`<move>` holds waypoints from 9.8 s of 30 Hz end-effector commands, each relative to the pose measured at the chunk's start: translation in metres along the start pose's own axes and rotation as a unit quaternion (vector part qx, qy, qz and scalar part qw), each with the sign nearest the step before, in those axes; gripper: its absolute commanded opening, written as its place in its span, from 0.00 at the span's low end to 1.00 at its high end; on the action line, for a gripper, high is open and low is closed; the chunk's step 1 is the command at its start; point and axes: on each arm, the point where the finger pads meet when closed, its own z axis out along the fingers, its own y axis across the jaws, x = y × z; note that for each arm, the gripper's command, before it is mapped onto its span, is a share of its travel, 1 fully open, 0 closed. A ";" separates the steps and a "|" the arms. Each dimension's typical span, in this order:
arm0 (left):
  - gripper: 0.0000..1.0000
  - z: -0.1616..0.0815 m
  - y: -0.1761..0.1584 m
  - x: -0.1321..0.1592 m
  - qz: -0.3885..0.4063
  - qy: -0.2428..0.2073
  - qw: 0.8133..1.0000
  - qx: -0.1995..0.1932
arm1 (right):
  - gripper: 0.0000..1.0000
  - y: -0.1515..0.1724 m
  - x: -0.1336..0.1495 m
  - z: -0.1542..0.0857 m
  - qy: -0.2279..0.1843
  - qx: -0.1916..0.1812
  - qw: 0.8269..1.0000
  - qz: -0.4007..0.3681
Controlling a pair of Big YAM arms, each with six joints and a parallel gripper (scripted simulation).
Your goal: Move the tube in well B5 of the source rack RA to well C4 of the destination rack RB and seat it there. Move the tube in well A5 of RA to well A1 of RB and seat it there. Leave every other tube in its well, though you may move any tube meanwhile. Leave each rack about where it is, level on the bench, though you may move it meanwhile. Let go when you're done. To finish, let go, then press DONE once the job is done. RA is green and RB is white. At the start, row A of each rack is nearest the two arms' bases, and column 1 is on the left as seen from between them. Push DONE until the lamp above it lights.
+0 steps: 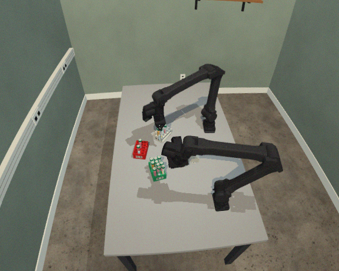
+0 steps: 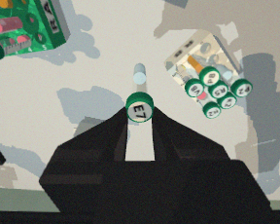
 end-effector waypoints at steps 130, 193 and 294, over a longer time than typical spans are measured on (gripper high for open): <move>0.30 -0.012 0.009 -0.009 0.006 -0.007 1.000 -0.016 | 0.00 -0.158 0.030 -0.002 -0.020 0.000 1.000 -0.001; 0.30 -0.012 0.009 -0.009 0.006 -0.007 1.000 -0.016 | 0.00 -0.160 0.036 0.028 -0.003 0.000 1.000 0.004; 0.30 -0.012 0.009 -0.009 0.006 -0.007 1.000 -0.016 | 0.00 -0.152 0.037 0.062 -0.005 0.000 1.000 -0.002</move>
